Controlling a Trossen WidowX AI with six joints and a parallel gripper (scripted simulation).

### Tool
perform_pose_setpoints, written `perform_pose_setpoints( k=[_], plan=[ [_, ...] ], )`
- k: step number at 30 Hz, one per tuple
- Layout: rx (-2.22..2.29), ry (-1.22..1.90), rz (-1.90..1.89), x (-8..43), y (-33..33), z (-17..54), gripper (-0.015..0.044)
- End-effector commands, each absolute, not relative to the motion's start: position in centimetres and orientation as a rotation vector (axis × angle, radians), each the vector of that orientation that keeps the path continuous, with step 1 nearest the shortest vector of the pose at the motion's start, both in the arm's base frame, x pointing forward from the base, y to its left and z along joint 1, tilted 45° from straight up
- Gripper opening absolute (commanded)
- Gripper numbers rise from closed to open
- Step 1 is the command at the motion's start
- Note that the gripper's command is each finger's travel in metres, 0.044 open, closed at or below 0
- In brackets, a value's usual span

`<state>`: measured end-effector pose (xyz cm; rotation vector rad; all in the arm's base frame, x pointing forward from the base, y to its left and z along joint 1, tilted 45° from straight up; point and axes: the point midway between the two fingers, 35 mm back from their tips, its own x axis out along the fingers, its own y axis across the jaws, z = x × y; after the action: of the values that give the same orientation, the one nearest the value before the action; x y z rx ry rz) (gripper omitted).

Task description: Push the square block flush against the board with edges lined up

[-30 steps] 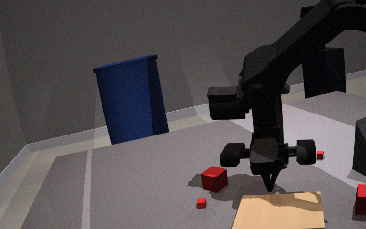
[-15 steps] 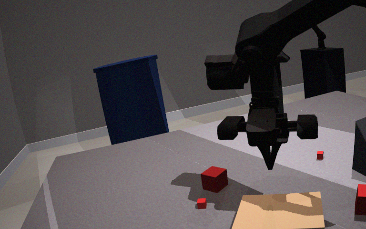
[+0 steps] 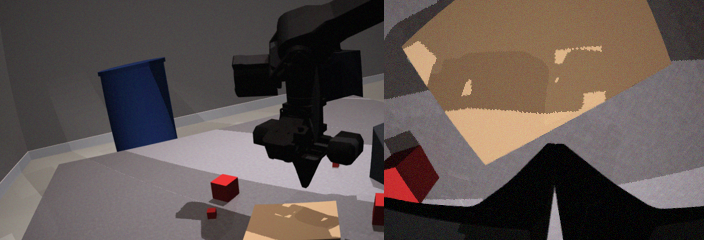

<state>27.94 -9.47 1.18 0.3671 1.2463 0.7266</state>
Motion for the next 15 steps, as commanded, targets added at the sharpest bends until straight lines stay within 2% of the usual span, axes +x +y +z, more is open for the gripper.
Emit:
perform_pose_setpoints(
  k=[1, 15],
  plan=[
    [0.477, 1.294, 0.653, 27.7, -8.2, 2.4, 0.0],
    [0.868, 1.458, 0.344, 26.0, -3.7, 6.0, 0.0]
  ],
)
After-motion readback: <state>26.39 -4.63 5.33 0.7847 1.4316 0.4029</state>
